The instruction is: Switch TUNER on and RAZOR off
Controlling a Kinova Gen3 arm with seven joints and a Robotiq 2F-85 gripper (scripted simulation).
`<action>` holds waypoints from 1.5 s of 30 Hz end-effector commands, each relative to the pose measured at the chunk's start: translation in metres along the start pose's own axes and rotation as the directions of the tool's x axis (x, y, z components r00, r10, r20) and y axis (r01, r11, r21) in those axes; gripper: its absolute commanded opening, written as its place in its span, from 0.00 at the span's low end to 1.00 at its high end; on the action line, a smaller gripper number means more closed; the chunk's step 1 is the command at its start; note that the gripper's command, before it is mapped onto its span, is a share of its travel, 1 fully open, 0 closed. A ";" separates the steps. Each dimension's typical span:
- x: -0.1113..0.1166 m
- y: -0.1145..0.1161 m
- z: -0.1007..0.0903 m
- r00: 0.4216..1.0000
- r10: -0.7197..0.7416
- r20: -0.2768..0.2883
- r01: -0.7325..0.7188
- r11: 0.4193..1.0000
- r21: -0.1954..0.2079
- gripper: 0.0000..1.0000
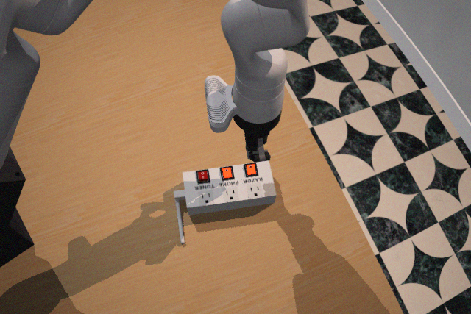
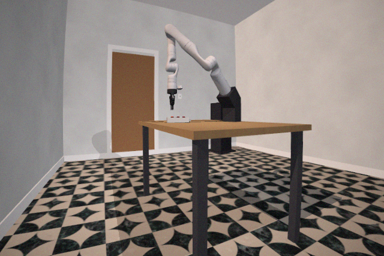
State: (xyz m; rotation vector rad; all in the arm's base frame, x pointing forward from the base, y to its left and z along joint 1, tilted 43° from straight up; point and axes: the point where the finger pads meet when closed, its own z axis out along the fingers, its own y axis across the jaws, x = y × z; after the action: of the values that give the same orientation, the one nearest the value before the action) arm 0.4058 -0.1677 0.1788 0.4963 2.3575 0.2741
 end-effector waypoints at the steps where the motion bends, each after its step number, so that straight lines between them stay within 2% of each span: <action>1: 0.000 0.000 0.000 1.000 0.000 0.000 0.000 1.000 0.000 0.00; 28: 0.000 0.000 0.001 1.000 0.000 0.000 0.000 1.000 0.000 0.00; 45: 0.000 0.000 0.011 1.000 0.000 0.001 0.000 1.000 0.000 0.00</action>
State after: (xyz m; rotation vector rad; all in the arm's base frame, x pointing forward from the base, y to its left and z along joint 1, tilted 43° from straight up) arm 0.4108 -0.1702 0.1728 0.4987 2.3571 0.2610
